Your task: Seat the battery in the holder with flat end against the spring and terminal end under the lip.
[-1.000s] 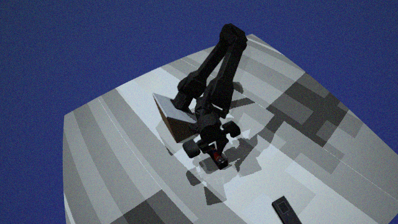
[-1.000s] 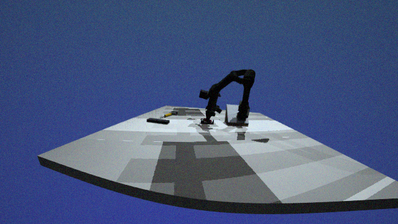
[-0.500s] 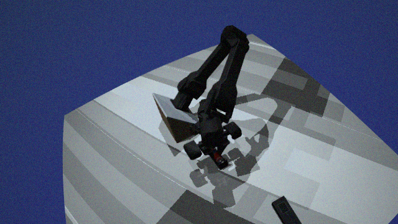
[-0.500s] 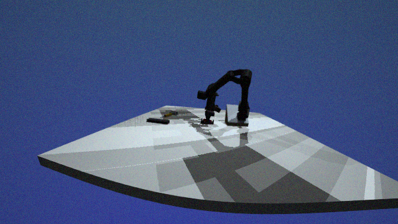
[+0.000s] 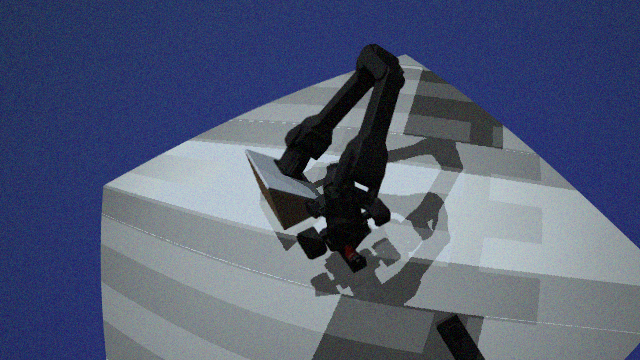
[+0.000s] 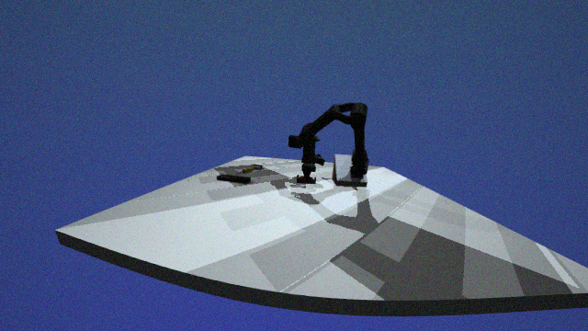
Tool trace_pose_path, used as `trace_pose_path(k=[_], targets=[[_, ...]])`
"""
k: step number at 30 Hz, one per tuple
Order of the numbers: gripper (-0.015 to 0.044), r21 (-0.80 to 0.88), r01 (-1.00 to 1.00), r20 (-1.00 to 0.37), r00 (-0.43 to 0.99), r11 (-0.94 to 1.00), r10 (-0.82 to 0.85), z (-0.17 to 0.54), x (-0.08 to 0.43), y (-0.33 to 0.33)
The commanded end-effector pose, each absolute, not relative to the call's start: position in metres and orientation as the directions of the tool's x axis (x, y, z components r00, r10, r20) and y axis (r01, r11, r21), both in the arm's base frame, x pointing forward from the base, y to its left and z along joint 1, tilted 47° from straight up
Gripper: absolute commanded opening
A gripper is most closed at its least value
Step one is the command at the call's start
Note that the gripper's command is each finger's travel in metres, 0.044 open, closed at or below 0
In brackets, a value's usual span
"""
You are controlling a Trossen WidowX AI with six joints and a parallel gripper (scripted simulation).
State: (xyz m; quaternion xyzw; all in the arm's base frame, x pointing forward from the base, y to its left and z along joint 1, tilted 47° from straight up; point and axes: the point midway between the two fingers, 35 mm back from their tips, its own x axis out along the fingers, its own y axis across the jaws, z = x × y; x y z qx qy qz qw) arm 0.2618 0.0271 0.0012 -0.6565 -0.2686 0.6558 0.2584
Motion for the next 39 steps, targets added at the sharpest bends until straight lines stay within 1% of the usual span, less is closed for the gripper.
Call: trace_pose_path(k=[1,13,25,39], targets=[[0.0076,-0.693,0.009,-0.720,-0.048,-0.721,0.692,-0.001,0.259,0.029],[0.0076,-0.689,0.011,-0.723,-0.082,-0.725,0.686,0.001,0.258,0.029],[0.0076,-0.690,0.011,-0.722,-0.081,-0.724,0.687,0.000,0.259,0.030],[0.0076,-0.689,0.012,-0.723,-0.077,-0.724,0.687,0.000,0.272,0.030]])
